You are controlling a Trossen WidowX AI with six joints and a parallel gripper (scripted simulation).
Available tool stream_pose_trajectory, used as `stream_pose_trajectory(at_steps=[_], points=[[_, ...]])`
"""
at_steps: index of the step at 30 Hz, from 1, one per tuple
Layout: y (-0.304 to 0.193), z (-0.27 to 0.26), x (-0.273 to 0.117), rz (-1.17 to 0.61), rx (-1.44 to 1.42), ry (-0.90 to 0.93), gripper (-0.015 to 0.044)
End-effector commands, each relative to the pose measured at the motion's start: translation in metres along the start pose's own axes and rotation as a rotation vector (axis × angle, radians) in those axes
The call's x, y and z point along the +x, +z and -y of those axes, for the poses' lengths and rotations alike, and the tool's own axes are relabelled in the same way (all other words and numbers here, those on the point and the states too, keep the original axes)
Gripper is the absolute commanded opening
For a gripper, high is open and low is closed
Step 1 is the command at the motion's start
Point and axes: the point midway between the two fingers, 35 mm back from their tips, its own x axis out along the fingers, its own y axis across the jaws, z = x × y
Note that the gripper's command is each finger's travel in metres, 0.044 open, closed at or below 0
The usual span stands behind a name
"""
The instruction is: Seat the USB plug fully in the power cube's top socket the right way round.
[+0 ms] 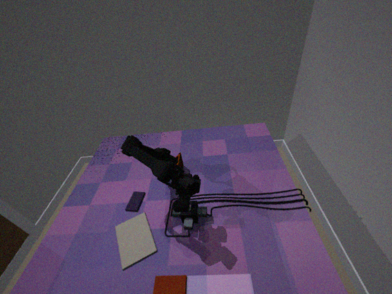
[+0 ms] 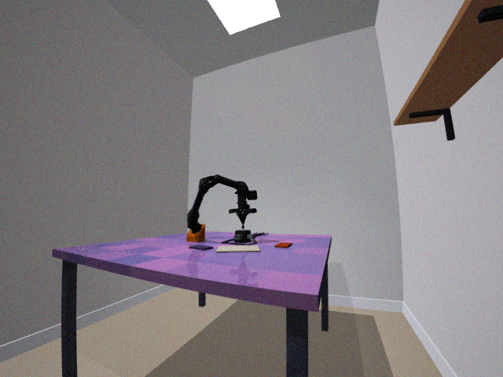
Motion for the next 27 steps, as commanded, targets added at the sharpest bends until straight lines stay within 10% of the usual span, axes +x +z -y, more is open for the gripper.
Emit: stream_pose_trajectory(at_steps=[1,27], points=[[0.0005,-0.0003,0.0007,0.004,-0.003,0.003,0.0000],[0.0002,-0.0003,0.0039,0.004,-0.003,0.003,0.0000]])
